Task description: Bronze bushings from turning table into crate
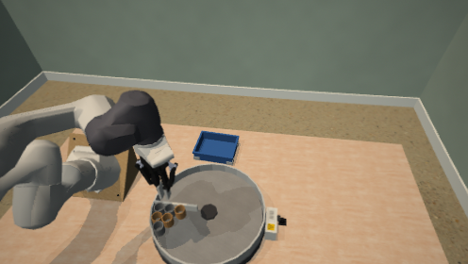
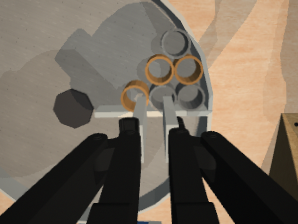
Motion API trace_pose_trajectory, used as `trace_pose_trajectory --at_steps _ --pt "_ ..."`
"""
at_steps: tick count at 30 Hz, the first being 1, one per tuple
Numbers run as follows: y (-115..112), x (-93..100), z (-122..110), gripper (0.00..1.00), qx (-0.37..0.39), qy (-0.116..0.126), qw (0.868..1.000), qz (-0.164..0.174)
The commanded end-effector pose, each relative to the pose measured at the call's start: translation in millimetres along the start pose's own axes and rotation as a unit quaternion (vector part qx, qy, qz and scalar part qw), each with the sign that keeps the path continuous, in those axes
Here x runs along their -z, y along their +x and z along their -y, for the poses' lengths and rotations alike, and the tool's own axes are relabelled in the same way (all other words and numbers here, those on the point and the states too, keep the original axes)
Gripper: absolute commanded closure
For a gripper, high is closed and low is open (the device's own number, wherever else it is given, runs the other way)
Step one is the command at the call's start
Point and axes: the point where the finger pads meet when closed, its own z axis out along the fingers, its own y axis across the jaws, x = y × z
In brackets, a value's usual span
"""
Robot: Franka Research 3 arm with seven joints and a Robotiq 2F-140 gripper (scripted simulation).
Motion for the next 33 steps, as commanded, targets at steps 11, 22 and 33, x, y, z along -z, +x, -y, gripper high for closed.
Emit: trace_pose_trajectory --at_steps 11,22,33 --pt "-1.4 -0.8 0.2 0.9 -0.007 0.0 1.0 0.003" --pt "-1.9 -18.4 7.9 0.9 -0.145 -0.001 0.989 0.003" --pt "-2.6 -29.8 13.2 0.9 -0.232 -0.001 0.973 0.003"
